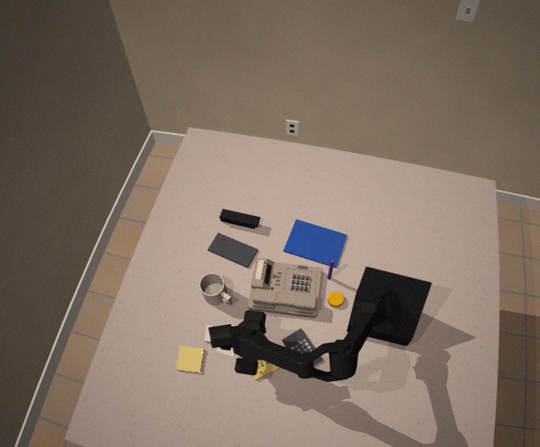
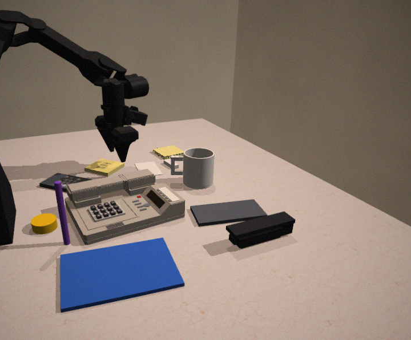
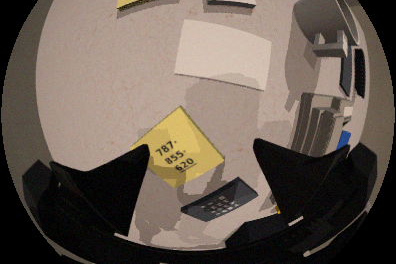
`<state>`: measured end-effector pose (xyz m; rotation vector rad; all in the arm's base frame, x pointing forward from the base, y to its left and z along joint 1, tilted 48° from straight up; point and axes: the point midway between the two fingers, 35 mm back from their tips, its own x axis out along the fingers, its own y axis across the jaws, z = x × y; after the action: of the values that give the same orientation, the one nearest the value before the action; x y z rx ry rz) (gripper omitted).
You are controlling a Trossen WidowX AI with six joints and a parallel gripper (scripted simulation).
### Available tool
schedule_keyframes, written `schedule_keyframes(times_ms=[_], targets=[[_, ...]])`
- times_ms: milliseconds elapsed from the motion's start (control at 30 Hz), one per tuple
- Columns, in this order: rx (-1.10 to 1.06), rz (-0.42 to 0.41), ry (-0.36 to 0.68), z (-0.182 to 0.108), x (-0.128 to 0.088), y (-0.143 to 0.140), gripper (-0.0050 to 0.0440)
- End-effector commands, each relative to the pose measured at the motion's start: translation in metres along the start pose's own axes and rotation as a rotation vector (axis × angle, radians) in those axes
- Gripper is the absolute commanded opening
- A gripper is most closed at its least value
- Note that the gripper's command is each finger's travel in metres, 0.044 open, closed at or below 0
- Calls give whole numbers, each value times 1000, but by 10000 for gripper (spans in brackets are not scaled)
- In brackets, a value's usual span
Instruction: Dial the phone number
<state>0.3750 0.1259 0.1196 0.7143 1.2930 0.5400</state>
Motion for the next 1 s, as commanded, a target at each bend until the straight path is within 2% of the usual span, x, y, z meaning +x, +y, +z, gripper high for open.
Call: schedule_keyframes(times_ms=[0,167,233,300,967], targets=[[3,2,7,-2,2,-1,440],[3,2,7,-45,1,0,440],[3,2,7,-45,1,0,440],[4,2,7,-58,1,-1,440],[4,2,7,-60,1,-1,440]])
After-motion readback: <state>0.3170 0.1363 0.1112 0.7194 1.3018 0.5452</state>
